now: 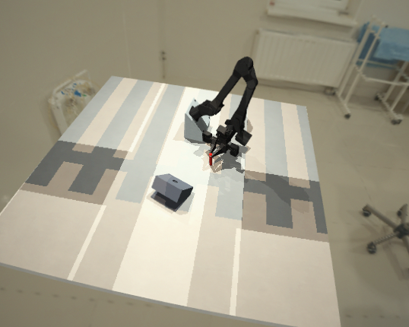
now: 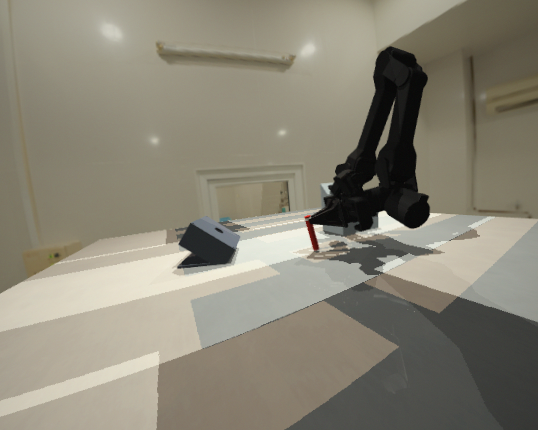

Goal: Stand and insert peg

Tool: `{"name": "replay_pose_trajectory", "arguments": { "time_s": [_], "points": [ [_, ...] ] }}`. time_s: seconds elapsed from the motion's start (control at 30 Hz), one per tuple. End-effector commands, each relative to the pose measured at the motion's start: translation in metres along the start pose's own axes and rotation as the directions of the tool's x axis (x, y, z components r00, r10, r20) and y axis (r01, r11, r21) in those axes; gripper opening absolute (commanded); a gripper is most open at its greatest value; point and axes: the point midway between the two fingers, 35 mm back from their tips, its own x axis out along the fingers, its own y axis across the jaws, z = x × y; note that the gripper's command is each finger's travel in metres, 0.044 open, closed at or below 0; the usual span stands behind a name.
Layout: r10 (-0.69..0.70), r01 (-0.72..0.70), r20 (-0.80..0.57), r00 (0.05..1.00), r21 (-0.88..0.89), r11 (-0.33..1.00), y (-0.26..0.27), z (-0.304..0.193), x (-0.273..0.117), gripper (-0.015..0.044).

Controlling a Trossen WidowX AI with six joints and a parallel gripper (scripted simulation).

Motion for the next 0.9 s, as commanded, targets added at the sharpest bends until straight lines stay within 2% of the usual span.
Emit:
{"name": "replay_pose_trajectory", "arguments": {
  "time_s": [0.0, 0.87],
  "points": [
    [0.001, -0.001, -0.010, 1.000, -0.001, 1.000, 0.0011, 0.0001, -0.0013, 0.0049],
    [-0.003, 0.003, -0.003, 1.000, -0.022, 1.000, -0.0025, -0.0058, -0.0031, 0.0049]
  ]
}}
